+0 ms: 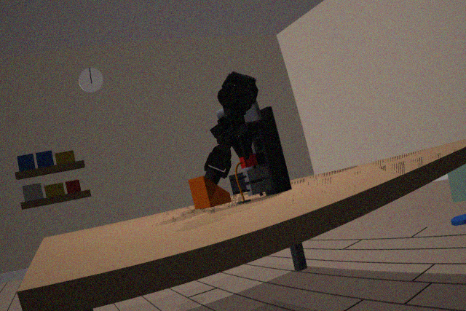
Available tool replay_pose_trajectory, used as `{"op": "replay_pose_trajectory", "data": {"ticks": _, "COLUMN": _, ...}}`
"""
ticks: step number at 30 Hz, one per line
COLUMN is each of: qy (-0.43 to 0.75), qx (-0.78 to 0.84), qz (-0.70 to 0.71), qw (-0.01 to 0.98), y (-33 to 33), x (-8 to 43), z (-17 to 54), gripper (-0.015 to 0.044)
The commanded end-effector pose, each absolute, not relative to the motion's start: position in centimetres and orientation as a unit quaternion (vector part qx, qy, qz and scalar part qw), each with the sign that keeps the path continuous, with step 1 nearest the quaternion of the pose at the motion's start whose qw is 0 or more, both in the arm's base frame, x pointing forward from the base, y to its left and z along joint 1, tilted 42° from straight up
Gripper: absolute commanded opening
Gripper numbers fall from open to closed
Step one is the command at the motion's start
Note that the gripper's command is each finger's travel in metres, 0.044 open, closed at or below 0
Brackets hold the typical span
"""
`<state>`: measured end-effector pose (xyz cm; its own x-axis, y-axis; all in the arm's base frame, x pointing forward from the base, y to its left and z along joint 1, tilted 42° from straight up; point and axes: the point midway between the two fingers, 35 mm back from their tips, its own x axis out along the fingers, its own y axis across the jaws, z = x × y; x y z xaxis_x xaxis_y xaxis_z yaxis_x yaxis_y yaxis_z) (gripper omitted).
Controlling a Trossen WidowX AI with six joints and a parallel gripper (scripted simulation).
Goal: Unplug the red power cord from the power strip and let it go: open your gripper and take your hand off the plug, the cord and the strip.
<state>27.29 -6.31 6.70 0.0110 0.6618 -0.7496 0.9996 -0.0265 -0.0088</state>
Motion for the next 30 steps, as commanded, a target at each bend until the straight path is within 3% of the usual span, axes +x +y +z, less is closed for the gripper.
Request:
{"op": "replay_pose_trajectory", "data": {"ticks": 1, "qy": 0.637, "qx": 0.652, "qz": -0.297, "qw": 0.284, "y": -6.6, "x": 27.3, "z": 6.5, "gripper": 0.0}}
{"op": "replay_pose_trajectory", "data": {"ticks": 30, "qy": 0.636, "qx": 0.652, "qz": -0.298, "qw": 0.284, "y": -10.4, "x": 27.2, "z": 3.6, "gripper": 0.0}}
